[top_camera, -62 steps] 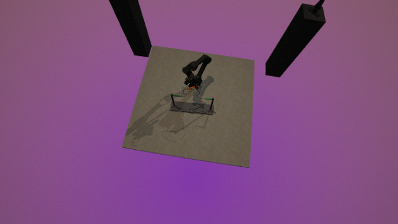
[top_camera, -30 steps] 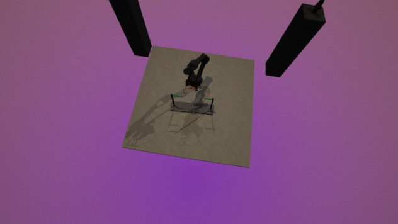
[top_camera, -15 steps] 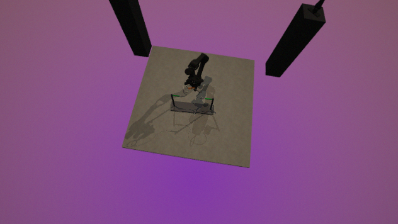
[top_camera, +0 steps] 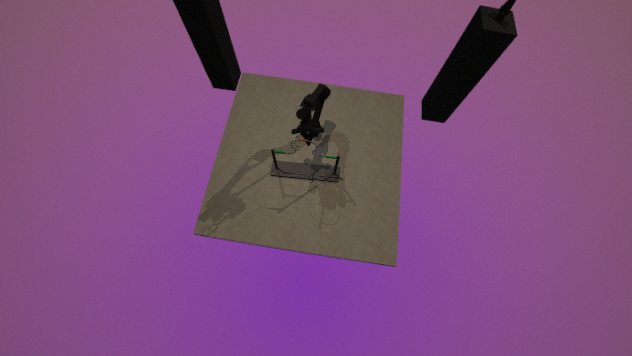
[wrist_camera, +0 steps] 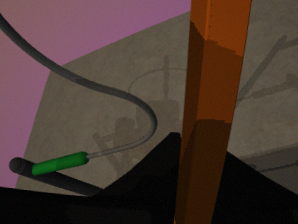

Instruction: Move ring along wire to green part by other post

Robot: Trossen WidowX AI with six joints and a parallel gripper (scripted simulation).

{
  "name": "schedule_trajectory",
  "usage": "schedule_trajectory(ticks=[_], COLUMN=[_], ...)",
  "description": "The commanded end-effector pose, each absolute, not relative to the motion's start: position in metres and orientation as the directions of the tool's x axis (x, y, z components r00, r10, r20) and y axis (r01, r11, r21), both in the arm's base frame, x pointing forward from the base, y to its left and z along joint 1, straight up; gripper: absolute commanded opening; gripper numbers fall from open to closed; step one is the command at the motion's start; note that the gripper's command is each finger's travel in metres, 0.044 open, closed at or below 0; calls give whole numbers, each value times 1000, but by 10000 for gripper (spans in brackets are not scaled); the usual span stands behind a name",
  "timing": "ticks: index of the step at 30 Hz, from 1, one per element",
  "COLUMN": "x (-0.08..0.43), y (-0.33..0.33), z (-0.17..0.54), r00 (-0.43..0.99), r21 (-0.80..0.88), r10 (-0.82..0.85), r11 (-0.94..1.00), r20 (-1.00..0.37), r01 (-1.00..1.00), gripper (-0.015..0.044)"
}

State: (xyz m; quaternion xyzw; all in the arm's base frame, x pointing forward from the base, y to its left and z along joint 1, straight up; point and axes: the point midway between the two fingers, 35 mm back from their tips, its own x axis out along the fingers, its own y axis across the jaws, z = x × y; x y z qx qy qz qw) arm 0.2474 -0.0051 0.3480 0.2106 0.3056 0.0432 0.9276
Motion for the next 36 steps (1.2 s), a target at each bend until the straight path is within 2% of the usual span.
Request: schedule_trajectory(ticks=[1,36], x=[247,248], y=[-7,-24], z=[348,345], r00=[815,836], r21=[366,-99], r10=[177,-96], r11=[929,994], r20=[-551,-541], r01=[46,51], gripper=[-150,-150])
